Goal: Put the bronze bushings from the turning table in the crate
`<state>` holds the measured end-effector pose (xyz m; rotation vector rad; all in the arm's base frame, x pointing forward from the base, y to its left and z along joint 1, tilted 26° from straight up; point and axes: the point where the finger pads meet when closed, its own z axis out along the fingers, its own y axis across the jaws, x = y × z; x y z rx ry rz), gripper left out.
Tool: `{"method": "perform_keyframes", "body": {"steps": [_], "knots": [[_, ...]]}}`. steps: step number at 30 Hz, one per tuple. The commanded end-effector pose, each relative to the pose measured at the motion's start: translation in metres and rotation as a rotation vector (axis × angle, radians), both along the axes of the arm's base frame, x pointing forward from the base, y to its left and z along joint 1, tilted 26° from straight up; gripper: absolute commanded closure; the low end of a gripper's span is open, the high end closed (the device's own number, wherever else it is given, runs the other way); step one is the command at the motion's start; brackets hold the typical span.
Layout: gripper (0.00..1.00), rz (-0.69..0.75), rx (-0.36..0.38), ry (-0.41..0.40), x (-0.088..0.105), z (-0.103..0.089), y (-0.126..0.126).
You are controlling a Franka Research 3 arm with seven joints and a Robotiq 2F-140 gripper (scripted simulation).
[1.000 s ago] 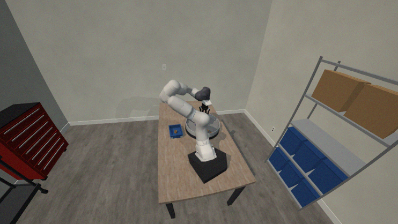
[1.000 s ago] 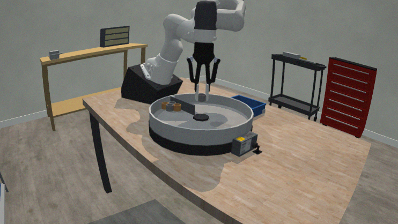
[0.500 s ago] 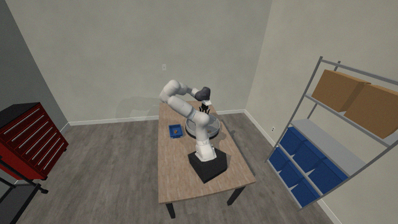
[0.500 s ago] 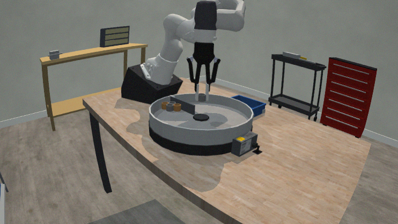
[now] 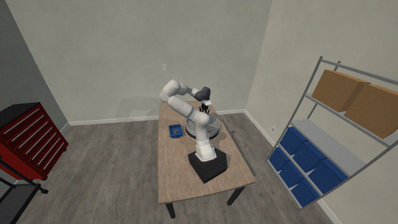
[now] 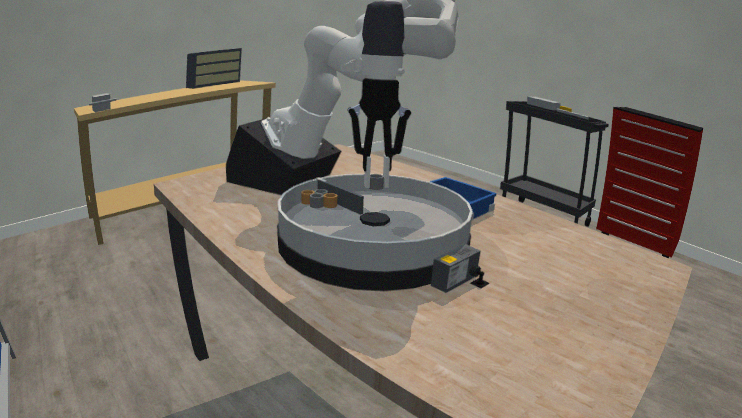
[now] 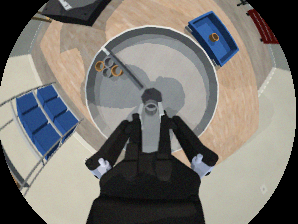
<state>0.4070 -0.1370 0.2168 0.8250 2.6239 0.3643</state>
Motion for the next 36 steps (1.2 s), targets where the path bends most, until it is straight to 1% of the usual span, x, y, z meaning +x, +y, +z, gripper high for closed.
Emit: {"method": "perform_keyframes", "body": {"steps": [1,4,8,10,36], "knots": [[1.0,-0.001,0.002,-0.001,0.001,0.001,0.001],[1.0,-0.001,0.002,-0.001,0.002,-0.001,0.002],[1.0,-0.001,0.002,-0.001,0.01,-0.017,0.005],[1.0,-0.001,0.002,-0.001,0.012,-0.022,0.006],[1.0,-0.001,0.002,-0.001,0.012,-0.022,0.006]]}}
